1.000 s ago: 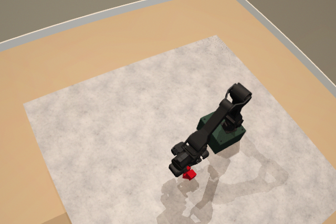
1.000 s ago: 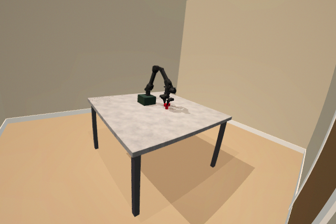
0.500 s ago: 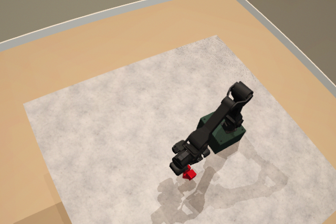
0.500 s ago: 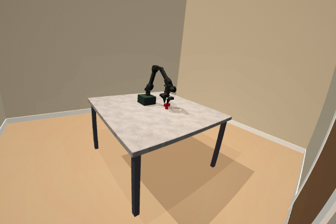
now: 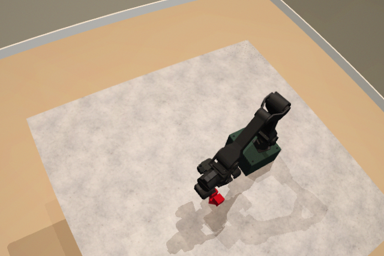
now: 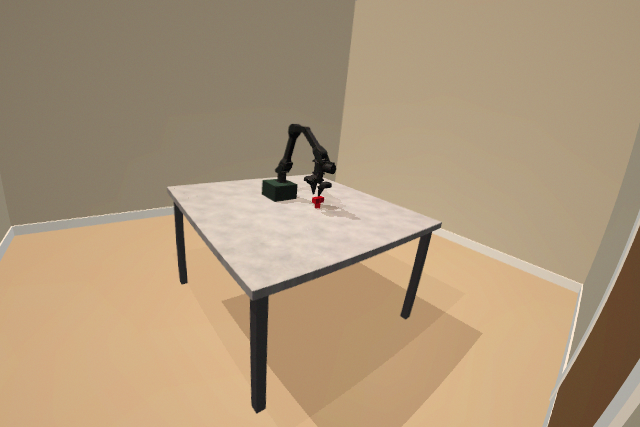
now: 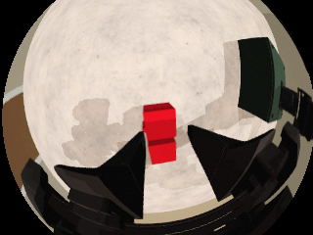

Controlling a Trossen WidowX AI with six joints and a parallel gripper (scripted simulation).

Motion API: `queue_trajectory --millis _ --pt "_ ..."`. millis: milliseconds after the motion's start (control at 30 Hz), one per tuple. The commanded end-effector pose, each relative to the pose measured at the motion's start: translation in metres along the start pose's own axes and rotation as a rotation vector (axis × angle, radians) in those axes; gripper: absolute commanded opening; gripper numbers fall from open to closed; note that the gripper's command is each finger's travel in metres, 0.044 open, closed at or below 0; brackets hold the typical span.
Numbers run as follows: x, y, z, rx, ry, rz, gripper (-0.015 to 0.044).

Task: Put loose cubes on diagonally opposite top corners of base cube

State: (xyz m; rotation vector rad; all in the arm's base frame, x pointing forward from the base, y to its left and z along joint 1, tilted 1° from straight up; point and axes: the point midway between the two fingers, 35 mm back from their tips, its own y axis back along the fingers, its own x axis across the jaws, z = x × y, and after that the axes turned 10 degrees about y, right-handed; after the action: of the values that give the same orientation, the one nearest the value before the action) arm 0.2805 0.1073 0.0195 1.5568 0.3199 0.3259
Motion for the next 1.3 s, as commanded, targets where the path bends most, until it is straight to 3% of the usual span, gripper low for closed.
queue_trajectory --millis 0,1233,1267 --pt "0.003 0.008 0.000 -0.001 0.001 0.013 0.0205" --pt "0.003 0.036 0.000 -0.001 0.001 0.013 0.0205" --pt "0.002 0.036 0.000 -0.001 0.001 0.012 0.0231"
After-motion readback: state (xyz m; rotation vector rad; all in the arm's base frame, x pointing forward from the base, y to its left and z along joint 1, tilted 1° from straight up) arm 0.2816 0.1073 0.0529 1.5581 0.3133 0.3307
